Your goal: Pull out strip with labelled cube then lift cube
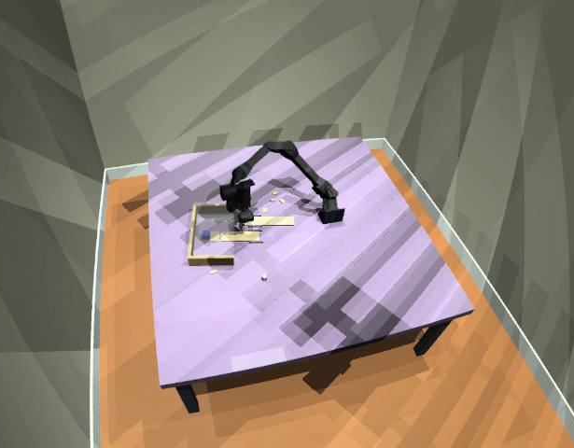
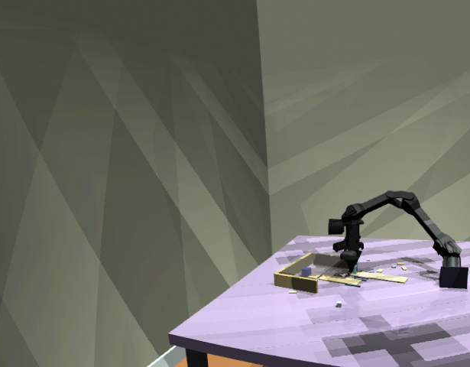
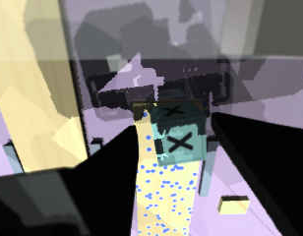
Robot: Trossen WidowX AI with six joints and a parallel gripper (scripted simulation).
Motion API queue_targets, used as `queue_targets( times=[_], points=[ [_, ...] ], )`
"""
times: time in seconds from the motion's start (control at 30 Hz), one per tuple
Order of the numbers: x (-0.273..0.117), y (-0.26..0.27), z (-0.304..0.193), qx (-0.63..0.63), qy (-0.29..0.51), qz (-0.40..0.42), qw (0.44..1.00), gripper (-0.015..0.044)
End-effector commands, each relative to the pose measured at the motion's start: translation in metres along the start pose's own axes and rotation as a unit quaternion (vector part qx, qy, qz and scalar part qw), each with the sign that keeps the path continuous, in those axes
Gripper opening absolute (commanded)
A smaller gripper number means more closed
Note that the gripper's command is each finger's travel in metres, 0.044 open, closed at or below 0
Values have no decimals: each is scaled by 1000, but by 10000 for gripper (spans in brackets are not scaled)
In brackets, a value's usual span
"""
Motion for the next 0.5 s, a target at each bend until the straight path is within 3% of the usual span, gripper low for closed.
queue_targets(
  times=[0.0,0.33,0.47],
  points=[
    [8,0,-3,-5,6,-2,1000,250],
    [8,0,-3,-5,6,-2,1000,250],
    [6,0,-1,0,3,0,1000,145]
  ],
)
Point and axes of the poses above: the point midway between the two fingers, 35 mm back from their tips, its own x axis out along the fingers, its own y axis across the jaws, z = x × y, the point moved 3 cm from there along -x, back along the fingers, and after that the axes turned 8 degrees about -x, right-handed, at the moved point
